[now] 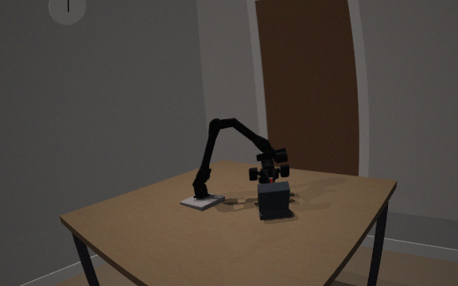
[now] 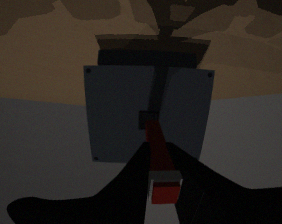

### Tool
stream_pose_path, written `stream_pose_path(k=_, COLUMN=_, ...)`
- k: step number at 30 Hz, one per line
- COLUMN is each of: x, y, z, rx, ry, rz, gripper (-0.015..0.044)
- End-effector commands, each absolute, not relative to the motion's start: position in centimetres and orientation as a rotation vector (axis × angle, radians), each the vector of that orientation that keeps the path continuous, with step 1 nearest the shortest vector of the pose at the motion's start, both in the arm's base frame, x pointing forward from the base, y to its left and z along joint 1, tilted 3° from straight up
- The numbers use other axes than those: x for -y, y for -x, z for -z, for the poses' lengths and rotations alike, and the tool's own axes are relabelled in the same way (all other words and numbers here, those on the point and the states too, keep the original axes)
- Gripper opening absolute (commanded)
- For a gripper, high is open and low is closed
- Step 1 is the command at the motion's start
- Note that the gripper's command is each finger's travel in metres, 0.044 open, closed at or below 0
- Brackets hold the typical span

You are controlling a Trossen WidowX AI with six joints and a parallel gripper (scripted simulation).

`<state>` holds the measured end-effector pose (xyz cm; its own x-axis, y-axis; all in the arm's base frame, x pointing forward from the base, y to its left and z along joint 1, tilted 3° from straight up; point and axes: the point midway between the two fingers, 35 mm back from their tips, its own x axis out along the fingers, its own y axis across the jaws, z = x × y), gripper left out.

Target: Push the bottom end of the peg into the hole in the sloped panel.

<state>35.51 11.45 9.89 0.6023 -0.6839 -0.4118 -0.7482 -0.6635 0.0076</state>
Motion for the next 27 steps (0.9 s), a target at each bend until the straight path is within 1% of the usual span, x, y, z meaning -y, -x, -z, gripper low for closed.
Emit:
stream_pose_path(k=1, x=-11.38, y=-35.41, z=-9.82, rx=-1.200, ry=2.657, rz=-0.576, gripper=0.0000)
stream_pose_path(k=27, x=-10.40, y=-35.90, z=-9.20, rx=-1.200, ry=2.658, rz=-0.575, gripper=0.0000)
